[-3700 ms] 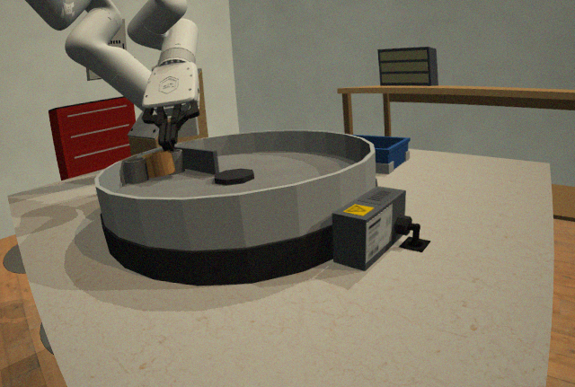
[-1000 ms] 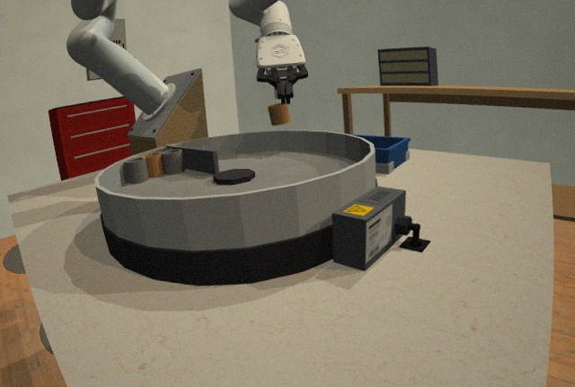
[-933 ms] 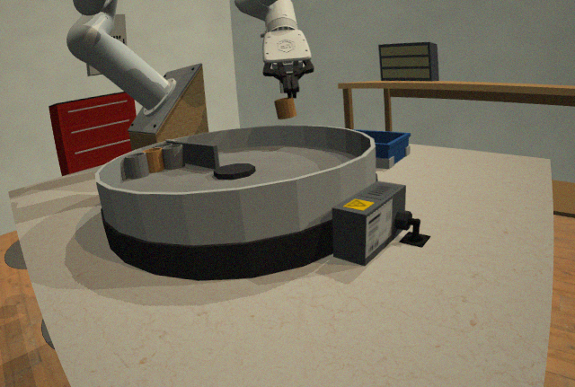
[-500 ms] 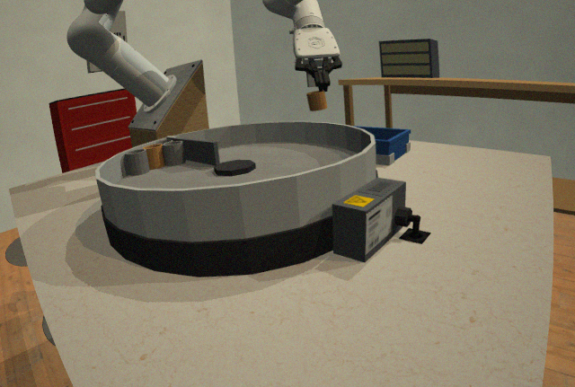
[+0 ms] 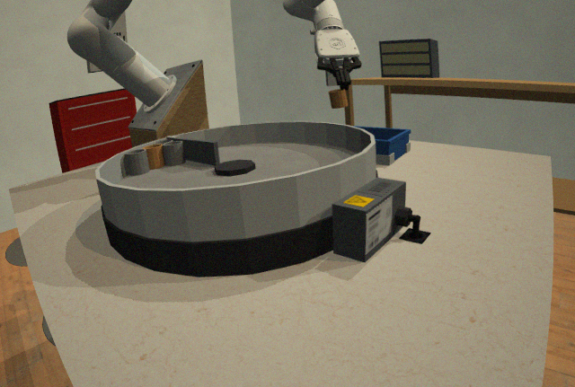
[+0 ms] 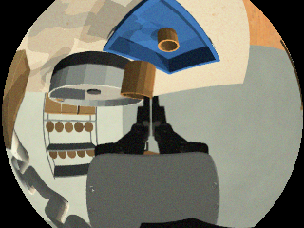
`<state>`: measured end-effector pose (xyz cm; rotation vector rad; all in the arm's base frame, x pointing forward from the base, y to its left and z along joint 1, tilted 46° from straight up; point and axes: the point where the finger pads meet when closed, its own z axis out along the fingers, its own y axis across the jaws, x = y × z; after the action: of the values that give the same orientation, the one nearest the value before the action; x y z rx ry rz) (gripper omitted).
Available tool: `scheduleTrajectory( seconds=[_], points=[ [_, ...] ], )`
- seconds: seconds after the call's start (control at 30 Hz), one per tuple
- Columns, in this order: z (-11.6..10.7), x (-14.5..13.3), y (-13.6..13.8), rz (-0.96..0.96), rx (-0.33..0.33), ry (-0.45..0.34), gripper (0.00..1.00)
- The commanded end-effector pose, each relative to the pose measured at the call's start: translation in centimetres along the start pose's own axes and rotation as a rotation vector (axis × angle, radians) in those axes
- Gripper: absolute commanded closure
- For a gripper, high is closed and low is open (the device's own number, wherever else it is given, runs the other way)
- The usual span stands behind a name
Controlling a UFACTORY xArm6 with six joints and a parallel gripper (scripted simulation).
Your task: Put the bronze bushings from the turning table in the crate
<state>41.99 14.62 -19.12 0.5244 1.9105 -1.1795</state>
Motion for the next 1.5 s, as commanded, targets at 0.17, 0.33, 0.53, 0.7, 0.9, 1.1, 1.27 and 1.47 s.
scheduleTrajectory(
  seconds=[0.17, 0.33, 0.53, 0.7, 0.9, 1.1, 1.27, 1.47],
  points=[
    [-0.4, 0.2, 1.0, 0.003, 0.003, -0.002, 1.0],
    [-0.4, 0.2, 1.0, 0.003, 0.003, -0.002, 1.0],
    [-0.4, 0.2, 1.0, 0.003, 0.003, -0.002, 1.0],
    [-0.2, 0.4, 1.0, 0.003, 0.003, -0.002, 1.0],
    [1.6, 1.9, 1.0, 0.003, 0.003, -0.002, 1.0],
    [3.4, 3.4, 1.0, 0.003, 0.003, -0.002, 1.0],
    [3.5, 3.6, 1.0, 0.003, 0.003, -0.002, 1.0],
    [3.5, 3.6, 1.0, 0.003, 0.003, -0.002, 1.0]
  ],
)
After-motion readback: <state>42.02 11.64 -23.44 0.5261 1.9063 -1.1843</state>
